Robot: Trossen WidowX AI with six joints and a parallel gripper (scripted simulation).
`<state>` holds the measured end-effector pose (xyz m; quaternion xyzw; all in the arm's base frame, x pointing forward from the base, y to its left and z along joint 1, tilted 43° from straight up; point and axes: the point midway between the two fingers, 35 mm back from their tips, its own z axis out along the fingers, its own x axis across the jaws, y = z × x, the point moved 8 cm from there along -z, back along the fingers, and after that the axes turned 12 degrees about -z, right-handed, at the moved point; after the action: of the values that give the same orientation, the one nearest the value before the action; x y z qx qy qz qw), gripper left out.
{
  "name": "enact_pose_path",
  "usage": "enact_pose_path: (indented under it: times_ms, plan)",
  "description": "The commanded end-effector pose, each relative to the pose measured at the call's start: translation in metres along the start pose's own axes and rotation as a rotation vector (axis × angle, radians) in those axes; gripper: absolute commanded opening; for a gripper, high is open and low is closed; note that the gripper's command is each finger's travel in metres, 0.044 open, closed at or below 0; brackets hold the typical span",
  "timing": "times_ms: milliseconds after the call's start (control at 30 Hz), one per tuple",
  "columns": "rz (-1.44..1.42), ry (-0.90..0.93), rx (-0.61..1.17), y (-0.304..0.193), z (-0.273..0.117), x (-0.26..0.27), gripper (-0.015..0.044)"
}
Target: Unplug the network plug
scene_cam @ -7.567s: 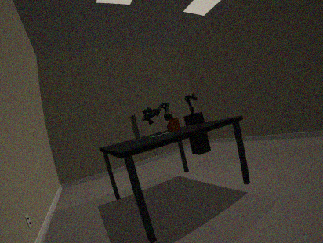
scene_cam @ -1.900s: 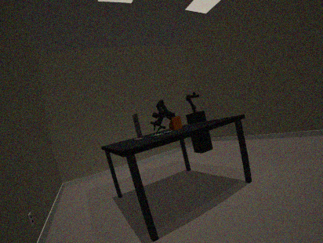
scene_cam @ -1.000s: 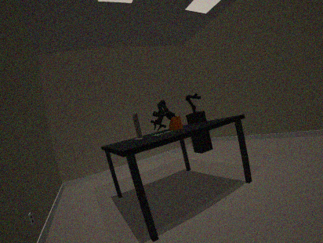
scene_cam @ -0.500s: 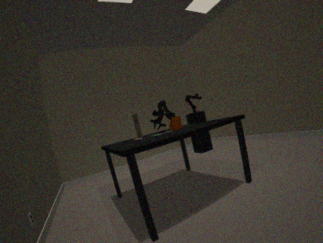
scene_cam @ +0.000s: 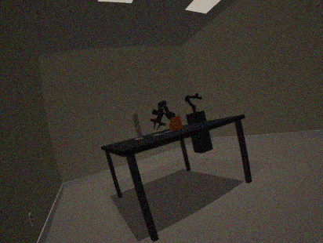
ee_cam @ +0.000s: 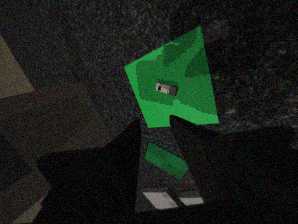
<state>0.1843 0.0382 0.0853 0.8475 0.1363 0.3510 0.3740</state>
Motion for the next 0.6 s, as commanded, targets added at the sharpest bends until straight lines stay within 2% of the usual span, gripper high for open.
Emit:
enact_pose_path:
  times_ms: [0, 567]
  plan:
    - [0.009, 0.003, -0.005, 0.001, -0.003, 0.005, 0.0156]
    - [0.008, 0.003, -0.007, 0.002, -0.017, 0.011, 0.0156]
